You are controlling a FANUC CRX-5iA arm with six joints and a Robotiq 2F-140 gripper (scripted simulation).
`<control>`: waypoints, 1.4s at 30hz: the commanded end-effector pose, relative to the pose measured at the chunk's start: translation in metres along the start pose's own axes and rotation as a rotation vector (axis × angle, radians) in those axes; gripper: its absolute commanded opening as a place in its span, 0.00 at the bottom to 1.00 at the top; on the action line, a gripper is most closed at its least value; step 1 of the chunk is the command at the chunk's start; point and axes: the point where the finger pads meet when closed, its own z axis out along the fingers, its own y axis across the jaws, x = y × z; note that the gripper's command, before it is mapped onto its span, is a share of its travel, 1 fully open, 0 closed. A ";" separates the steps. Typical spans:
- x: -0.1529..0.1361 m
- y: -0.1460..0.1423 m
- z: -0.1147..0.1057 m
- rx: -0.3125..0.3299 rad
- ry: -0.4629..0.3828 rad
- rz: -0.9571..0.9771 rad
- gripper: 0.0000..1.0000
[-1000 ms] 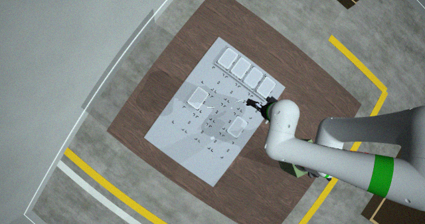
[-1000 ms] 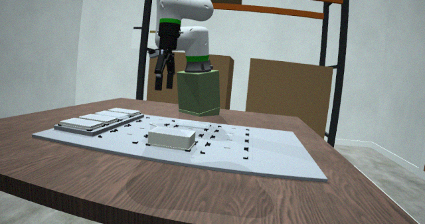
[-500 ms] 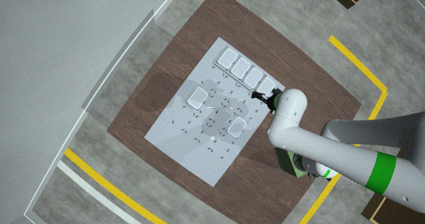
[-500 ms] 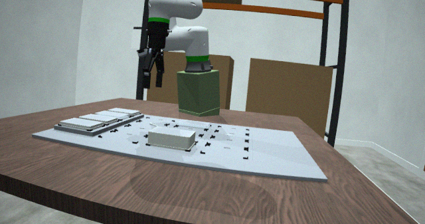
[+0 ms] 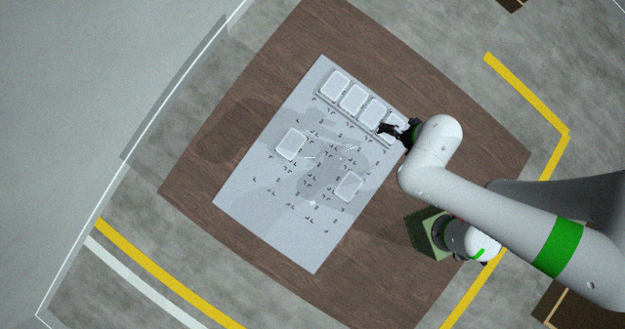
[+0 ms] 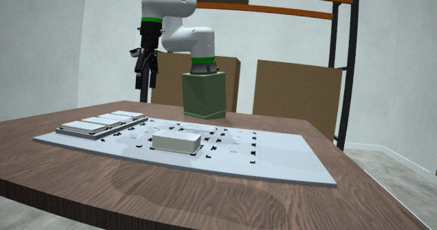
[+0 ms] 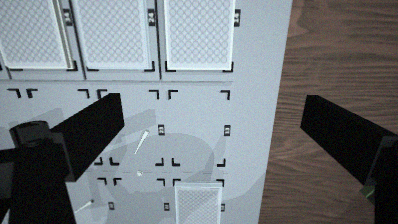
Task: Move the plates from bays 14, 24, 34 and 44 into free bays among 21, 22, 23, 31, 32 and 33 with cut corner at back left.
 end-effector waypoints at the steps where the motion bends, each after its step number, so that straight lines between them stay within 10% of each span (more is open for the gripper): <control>1: 0.019 -0.001 -0.001 0.000 -0.002 -0.001 1.00; 42: 0.124 -0.001 -0.005 0.000 -0.002 -0.001 1.00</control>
